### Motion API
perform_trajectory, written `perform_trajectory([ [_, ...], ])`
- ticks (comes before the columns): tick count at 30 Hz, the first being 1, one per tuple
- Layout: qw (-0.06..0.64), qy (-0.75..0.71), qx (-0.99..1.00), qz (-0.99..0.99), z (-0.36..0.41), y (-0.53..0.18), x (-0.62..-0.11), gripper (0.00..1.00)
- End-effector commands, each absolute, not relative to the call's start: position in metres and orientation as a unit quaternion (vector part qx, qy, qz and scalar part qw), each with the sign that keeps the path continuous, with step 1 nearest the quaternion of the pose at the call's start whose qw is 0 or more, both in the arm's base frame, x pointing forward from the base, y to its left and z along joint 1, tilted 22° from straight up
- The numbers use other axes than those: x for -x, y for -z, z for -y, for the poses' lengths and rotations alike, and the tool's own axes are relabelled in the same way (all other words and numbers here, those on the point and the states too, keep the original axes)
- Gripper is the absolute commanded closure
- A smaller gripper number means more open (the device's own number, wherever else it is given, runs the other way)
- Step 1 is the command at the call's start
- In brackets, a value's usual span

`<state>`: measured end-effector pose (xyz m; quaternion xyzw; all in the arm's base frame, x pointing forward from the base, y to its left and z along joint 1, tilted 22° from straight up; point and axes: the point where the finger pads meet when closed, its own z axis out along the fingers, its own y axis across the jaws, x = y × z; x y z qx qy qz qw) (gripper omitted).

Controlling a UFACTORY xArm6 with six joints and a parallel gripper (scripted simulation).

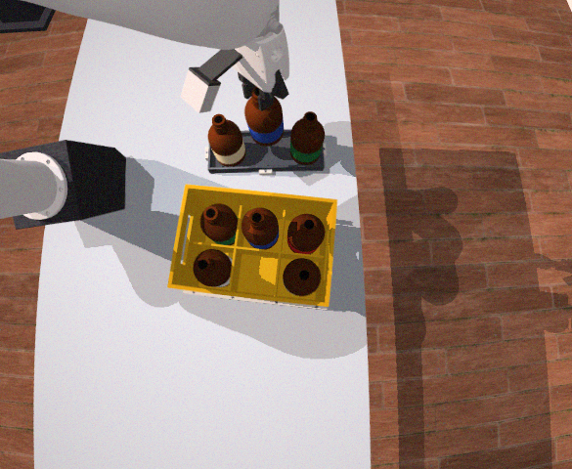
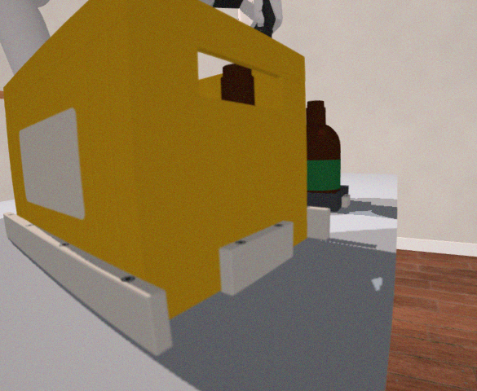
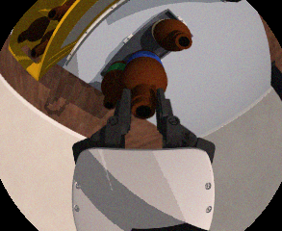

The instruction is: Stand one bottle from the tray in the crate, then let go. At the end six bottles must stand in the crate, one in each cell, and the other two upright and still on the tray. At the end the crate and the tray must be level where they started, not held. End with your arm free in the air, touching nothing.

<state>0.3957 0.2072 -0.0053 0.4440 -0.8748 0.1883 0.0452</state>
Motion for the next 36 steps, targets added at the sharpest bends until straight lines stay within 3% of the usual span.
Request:
perform_trajectory([
  [1,0.043,-0.188,-0.444,0.875,-0.209,0.004,-0.397,1.00],
  [36,0.043,-0.188,-0.444,0.875,-0.219,-0.023,-0.394,1.00],
])
